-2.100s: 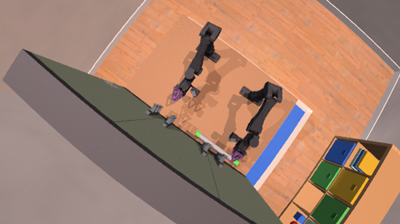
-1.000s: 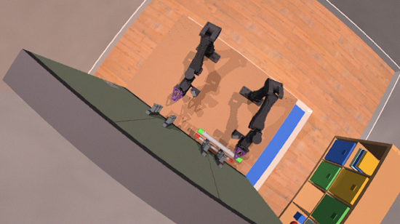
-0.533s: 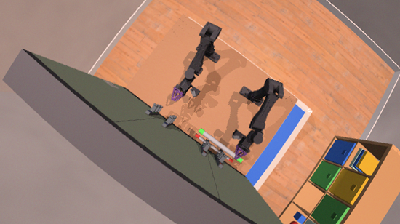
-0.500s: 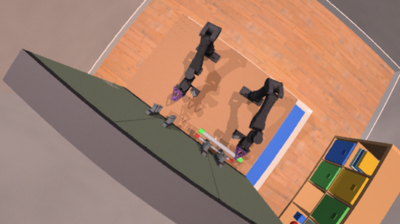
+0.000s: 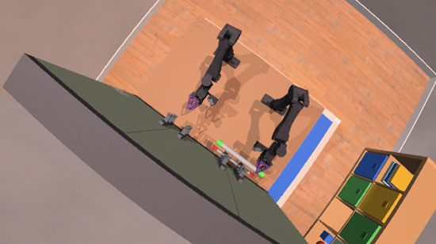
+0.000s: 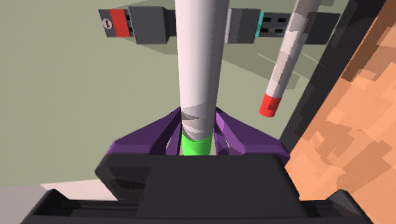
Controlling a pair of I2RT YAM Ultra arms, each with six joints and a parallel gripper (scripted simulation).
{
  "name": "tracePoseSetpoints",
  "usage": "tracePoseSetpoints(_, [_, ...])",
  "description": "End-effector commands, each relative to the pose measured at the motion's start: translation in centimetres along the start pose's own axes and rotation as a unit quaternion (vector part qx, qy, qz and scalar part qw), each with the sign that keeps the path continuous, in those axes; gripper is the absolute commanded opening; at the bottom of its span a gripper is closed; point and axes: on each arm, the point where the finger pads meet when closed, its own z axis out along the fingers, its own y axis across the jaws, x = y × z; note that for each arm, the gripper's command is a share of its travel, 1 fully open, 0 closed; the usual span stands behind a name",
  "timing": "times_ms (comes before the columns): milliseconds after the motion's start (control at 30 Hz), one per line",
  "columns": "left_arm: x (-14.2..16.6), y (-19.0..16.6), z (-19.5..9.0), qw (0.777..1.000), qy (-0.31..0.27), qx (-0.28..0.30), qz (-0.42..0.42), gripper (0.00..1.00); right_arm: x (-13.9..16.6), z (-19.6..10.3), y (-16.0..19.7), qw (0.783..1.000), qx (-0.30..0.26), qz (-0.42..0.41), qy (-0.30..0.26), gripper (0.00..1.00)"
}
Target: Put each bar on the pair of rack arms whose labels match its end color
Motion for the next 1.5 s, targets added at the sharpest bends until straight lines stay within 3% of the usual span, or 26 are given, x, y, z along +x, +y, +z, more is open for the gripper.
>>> tracePoseSetpoints(0, [0.0,4.3,-0.9,0.998,0.001,-0.063,0.007,0.0,-0.2,0.0,-0.4,1.0,0.01,0.003,0.0,1.0])
tracePoseSetpoints(967, [0.0,3.9,-0.8,0.998,0.001,-0.063,0.007,0.0,-0.2,0.0,-0.4,1.0,0.01,0.003,0.0,1.0])
tracePoseSetpoints(1467, [-2.9,3.6,-0.6,0.998,0.001,-0.063,0.007,0.0,-0.2,0.0,-0.4,1.0,0.01,0.003,0.0,1.0])
